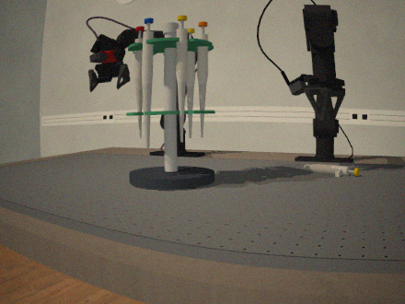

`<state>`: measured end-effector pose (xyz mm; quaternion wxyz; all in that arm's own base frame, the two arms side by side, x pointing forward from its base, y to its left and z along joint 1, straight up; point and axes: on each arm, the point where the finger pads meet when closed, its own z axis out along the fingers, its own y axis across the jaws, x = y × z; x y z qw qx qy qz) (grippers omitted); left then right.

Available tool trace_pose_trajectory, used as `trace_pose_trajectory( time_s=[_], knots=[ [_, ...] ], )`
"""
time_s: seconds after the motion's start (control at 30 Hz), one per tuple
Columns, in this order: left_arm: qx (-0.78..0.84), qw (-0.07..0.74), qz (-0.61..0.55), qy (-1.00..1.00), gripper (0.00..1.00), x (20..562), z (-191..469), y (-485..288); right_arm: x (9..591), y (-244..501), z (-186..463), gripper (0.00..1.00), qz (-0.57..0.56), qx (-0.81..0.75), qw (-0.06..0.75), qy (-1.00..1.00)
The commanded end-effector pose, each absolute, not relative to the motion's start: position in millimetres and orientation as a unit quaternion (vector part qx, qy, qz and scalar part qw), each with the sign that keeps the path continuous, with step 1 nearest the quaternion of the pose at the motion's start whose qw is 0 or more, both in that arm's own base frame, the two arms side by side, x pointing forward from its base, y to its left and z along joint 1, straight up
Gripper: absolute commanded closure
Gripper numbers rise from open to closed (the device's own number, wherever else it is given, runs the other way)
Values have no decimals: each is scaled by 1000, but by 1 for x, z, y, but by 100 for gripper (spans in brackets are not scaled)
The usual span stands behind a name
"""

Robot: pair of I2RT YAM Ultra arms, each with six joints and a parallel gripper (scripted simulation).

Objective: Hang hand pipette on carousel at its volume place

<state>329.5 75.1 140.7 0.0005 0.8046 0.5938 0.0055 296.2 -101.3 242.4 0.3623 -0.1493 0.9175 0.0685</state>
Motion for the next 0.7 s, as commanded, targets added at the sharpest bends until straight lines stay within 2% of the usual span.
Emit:
trace_pose_trajectory(
  time_s=[0.0, 0.57, 0.6, 0.67],
  knots=[
    [803, 2, 5, 596, 46, 326, 149, 76, 300, -103, 253, 0, 61, -157, 381, 909],
    [803, 2, 5, 596, 46, 326, 149, 76, 300, -103, 253, 0, 61, -157, 381, 909],
    [788, 20, 14, 615, 0, 324, 166, 81, 300, -103, 253, 0, 61, -157, 381, 909],
    [768, 38, 12, 639, 0, 319, 178, 88, 300, -103, 253, 0, 61, -157, 381, 909]
  ],
)
